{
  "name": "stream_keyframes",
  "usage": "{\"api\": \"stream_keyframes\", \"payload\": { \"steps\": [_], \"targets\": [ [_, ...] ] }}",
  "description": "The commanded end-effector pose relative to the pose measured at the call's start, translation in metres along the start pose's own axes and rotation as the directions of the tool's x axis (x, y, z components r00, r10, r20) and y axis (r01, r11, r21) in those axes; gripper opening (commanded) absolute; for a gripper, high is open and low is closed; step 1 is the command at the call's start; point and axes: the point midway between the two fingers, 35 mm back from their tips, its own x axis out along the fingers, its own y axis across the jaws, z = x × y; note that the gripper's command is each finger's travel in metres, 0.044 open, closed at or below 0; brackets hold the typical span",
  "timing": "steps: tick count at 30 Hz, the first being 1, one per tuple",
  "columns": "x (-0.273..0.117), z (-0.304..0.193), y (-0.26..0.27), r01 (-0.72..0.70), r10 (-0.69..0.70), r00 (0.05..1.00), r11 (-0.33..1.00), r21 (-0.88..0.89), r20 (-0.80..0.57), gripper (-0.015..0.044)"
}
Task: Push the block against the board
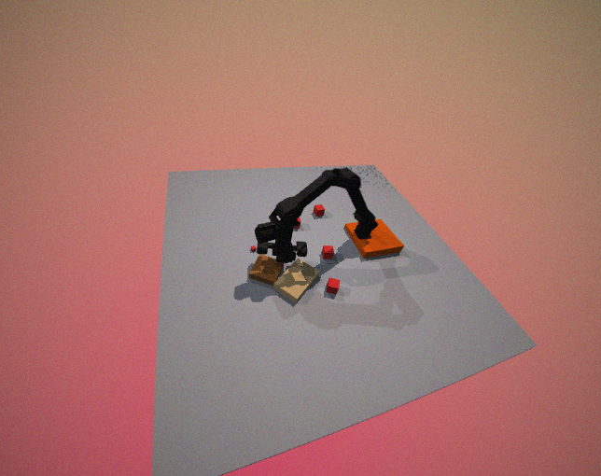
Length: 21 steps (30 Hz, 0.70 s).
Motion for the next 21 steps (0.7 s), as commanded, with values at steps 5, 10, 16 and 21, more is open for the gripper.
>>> {"api": "stream_keyframes", "payload": {
  "steps": [5,10,16,21],
  "targets": [
    [0.0,0.002,-0.002,0.001,-0.001,1.0,1.0,0.003,0.005,0.0],
    [0.0,-0.006,-0.002,0.002,-0.002,1.0,1.0,0.003,0.005,0.0],
    [0.0,-0.016,-0.002,0.002,-0.002,1.0,1.0,0.003,0.003,0.0],
    [0.0,-0.024,-0.002,0.002,-0.002,1.0,1.0,0.003,0.003,0.0]
  ]
}}
